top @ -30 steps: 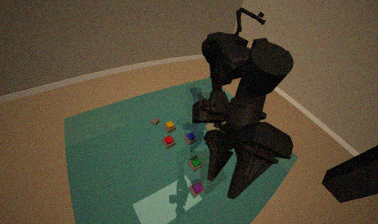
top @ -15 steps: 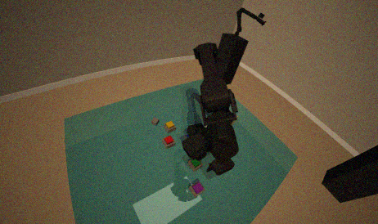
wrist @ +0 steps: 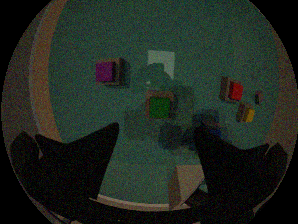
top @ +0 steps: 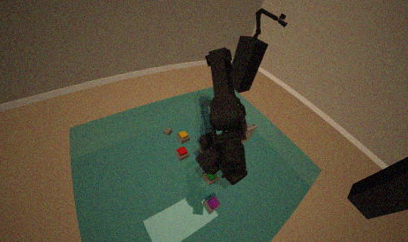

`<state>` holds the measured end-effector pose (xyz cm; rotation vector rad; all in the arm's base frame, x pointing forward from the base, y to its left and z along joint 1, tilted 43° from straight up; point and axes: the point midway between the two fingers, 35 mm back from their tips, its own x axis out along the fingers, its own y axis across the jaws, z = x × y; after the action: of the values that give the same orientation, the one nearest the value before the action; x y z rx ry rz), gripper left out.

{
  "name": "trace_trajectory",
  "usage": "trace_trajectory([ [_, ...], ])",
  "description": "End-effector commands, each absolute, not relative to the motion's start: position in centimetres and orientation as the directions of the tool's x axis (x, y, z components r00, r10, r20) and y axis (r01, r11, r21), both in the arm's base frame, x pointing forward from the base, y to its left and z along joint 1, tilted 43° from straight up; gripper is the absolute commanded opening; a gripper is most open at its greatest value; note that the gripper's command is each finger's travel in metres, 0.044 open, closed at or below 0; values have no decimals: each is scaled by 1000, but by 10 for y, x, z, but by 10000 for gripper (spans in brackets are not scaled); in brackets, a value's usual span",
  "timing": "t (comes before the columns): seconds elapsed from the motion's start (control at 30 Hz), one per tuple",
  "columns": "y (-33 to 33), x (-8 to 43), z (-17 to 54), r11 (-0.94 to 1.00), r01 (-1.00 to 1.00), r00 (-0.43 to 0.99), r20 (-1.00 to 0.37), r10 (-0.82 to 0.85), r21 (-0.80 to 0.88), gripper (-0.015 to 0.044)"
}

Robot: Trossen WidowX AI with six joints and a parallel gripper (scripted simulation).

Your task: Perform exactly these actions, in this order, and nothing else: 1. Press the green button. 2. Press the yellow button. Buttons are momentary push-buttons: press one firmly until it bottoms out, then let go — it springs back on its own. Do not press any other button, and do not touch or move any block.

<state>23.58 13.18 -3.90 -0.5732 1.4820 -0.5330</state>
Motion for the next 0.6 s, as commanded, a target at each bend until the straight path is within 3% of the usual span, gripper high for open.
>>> trace_trajectory([
  [0.0, 98, 232, -71, 742, -31, 5, -743, -669, -669, 242],
  [0.27, 96, 231, -72, 742, -30, 5, -743, -670, -669, 32],
  [0.57, 96, 231, -72, 742, -30, 5, -743, -670, -669, 20],
])
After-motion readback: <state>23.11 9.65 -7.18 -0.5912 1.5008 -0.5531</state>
